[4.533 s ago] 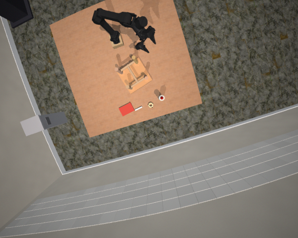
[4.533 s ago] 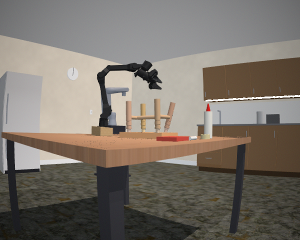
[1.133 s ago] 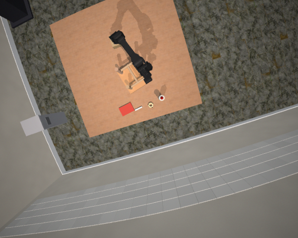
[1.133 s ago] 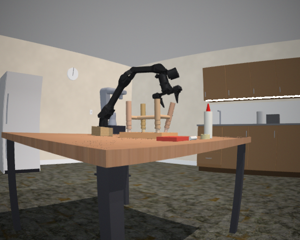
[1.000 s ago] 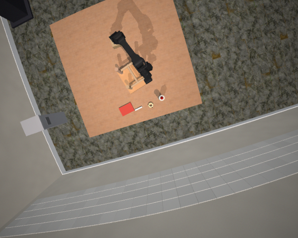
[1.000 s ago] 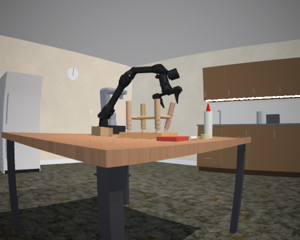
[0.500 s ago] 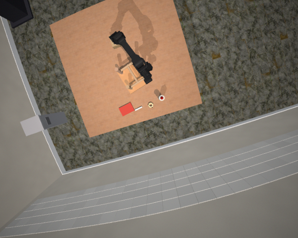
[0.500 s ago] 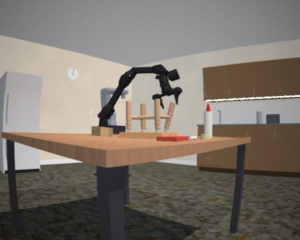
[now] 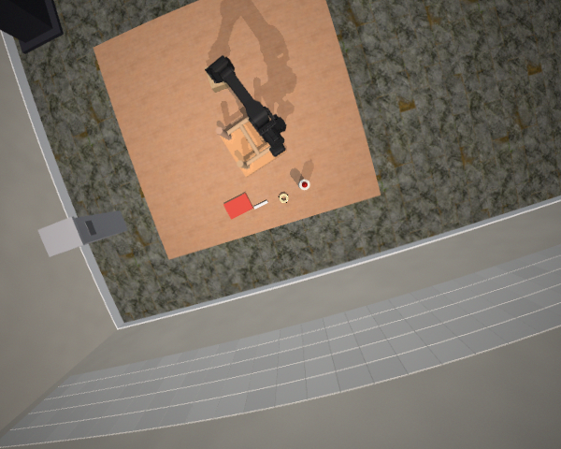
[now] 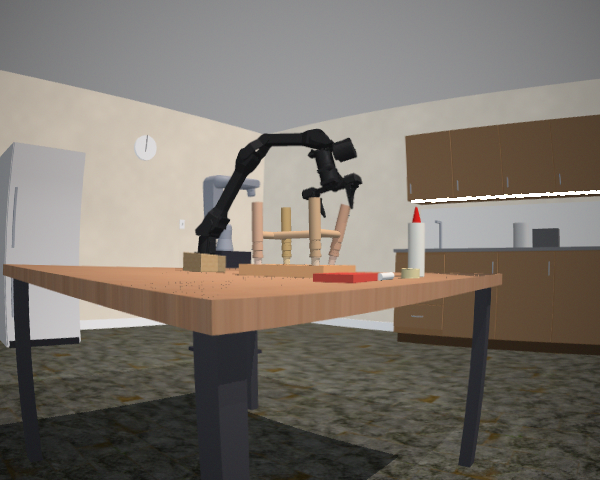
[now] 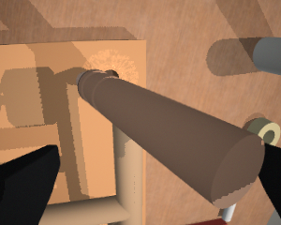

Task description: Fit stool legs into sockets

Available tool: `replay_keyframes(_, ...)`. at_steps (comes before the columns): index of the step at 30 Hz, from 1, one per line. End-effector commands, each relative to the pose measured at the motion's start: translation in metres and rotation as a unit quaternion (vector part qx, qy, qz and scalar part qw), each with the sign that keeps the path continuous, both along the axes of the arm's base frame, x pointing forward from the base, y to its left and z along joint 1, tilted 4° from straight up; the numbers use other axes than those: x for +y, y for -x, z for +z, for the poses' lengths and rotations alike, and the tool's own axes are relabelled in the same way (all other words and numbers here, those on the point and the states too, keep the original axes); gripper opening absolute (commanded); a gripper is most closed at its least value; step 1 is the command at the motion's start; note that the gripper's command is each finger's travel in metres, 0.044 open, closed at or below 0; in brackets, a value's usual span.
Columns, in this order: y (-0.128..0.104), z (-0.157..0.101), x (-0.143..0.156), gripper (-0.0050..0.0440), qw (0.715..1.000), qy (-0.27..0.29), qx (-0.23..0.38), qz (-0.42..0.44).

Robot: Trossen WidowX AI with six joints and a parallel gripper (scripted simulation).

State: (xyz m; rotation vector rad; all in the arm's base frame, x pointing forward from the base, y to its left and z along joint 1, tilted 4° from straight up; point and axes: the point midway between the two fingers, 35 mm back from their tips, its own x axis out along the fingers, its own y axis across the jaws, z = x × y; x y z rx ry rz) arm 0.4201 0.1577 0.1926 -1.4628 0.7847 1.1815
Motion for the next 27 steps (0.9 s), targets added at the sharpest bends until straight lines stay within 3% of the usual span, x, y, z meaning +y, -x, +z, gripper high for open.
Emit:
replay_keyframes(1, 0.0046, 0.0015, -0.0008, 0.044, 1.0, -0.001, 0.001, 0.002)
replay_keyframes(27, 0.0116, 0.001, -0.0027, 0.044, 1.0, -0.001, 0.001, 0.002)
